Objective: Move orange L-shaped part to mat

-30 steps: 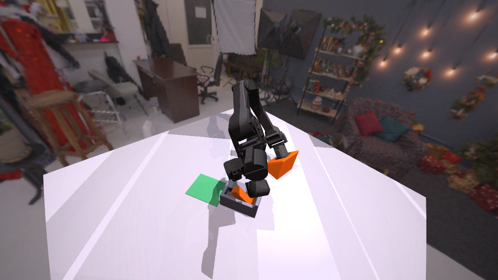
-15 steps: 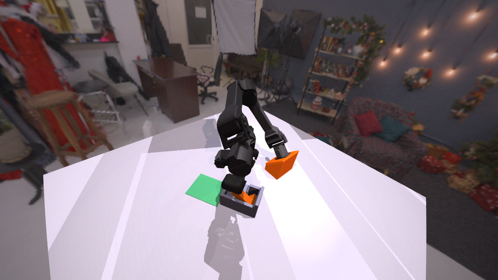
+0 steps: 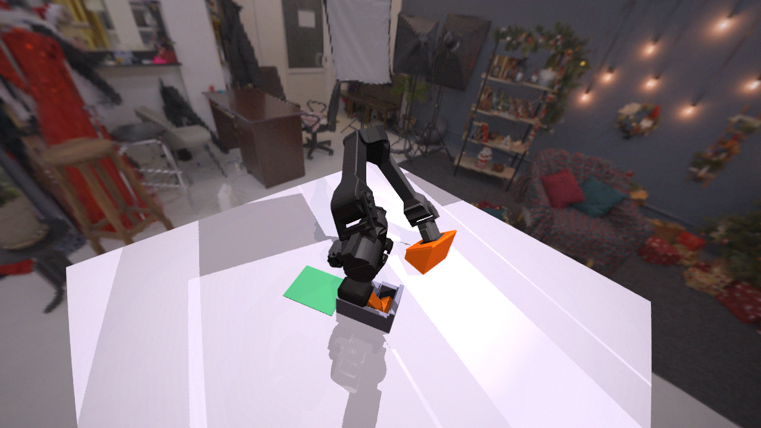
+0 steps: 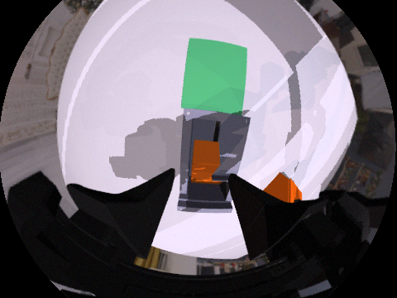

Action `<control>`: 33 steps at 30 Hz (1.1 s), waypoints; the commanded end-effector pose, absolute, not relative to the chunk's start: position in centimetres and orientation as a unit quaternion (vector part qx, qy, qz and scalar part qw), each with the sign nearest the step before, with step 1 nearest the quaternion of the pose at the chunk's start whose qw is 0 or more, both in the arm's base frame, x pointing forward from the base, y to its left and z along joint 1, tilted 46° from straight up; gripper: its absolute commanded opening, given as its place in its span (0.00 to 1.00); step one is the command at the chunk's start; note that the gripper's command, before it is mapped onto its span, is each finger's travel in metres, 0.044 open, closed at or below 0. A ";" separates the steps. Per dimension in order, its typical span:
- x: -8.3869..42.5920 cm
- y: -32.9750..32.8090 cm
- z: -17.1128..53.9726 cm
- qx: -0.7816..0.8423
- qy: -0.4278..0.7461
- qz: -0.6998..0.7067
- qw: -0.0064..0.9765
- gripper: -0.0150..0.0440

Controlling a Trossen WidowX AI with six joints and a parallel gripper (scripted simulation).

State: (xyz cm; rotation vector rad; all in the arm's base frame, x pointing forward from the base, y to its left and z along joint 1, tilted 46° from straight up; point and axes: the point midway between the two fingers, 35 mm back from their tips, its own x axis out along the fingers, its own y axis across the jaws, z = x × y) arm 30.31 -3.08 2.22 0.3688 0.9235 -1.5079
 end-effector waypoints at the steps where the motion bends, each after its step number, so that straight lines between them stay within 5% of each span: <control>1: 30.2 -3.6 1.8 0.157 0.401 -0.655 0.620 0.73; 23: 29.5 -5.9 -0.5 0.157 0.400 -0.656 0.620 0.73; 28: 29.6 -5.7 -0.3 0.160 0.401 -0.657 0.619 0.51; 33: 29.6 -5.7 -0.3 0.160 0.401 -0.657 0.619 0.45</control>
